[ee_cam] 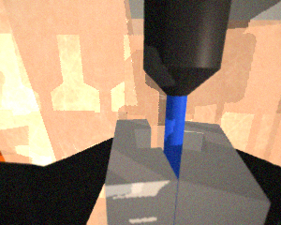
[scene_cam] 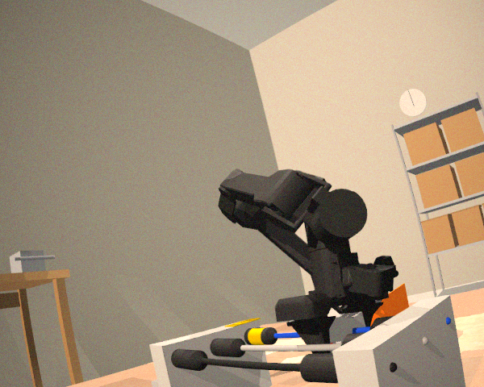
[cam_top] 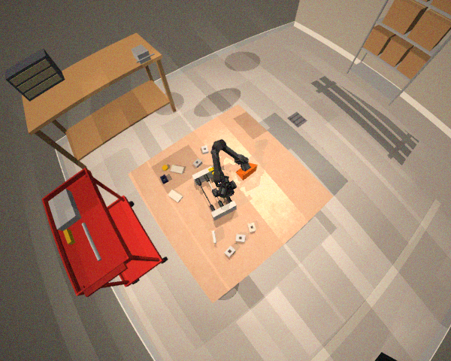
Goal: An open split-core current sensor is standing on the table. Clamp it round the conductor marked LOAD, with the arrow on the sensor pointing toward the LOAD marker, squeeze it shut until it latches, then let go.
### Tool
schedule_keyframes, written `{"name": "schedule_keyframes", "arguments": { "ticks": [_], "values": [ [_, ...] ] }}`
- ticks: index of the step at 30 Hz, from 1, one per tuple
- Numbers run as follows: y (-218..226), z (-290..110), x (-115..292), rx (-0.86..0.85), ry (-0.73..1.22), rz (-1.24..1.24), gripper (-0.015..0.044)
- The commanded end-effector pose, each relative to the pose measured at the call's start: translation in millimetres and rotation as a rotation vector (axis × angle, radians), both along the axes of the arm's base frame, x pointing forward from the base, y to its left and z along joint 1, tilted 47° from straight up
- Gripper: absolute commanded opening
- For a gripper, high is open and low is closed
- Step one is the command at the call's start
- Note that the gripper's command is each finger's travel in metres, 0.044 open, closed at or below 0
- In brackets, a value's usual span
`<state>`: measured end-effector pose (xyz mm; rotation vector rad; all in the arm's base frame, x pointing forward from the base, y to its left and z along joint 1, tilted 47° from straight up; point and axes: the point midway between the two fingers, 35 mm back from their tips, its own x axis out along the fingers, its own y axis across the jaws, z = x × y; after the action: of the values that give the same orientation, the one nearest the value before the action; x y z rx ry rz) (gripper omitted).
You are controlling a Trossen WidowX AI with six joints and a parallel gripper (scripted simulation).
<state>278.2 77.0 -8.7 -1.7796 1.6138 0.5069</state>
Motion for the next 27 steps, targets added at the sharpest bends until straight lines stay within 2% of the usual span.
{"name": "schedule_keyframes", "arguments": {
  "ticks": [1,27],
  "values": [
    [0.7,0.5,0.4,0.001,-0.003,0.001,0.0000],
    [1.7,1.4,-0.1,-0.004,-0.015,0.017,0.0000]
  ]
}}
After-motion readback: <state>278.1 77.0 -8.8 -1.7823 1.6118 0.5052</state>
